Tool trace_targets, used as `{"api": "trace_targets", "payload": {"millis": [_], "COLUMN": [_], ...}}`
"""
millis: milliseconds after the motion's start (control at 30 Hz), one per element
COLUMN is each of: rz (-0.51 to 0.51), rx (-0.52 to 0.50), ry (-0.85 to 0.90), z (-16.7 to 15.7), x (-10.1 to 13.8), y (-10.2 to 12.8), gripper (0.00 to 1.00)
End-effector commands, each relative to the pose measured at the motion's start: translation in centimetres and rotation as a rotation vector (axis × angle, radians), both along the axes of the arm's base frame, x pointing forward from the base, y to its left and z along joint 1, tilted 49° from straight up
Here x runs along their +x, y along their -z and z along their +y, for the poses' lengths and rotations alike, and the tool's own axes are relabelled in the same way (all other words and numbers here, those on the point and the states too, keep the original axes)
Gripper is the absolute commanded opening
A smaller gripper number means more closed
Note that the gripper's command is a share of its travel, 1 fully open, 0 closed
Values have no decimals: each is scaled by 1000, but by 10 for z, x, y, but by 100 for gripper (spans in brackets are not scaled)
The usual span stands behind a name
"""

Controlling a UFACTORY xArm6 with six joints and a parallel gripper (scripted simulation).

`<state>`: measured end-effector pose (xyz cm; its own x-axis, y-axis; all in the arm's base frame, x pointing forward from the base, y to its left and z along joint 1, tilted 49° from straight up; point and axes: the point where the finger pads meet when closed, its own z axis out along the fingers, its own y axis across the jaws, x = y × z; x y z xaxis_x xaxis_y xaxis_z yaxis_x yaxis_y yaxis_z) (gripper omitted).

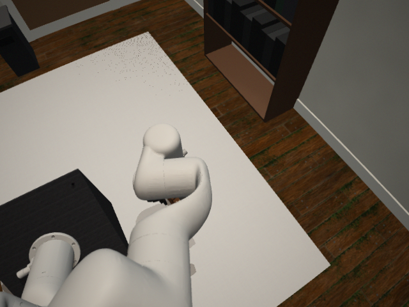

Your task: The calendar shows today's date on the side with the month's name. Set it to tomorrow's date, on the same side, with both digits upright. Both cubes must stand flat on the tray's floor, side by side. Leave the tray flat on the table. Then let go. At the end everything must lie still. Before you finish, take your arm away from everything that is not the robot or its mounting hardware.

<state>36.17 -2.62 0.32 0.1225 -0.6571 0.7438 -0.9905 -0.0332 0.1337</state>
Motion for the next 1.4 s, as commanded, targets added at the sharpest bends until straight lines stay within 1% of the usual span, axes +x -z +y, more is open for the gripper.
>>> {"api": "trace_targets", "payload": {"millis": [0, 433, 667, 1367], "rz": [-2, -2, -2, -2], "rx": [1, 1, 1, 1], "ry": [-1, -1, -1, -1], "z": [7, 45, 49, 49], "x": [2, 5, 5, 5], "y": [-6, -39, -43, -43], "gripper": [100, 100, 100, 100]}}
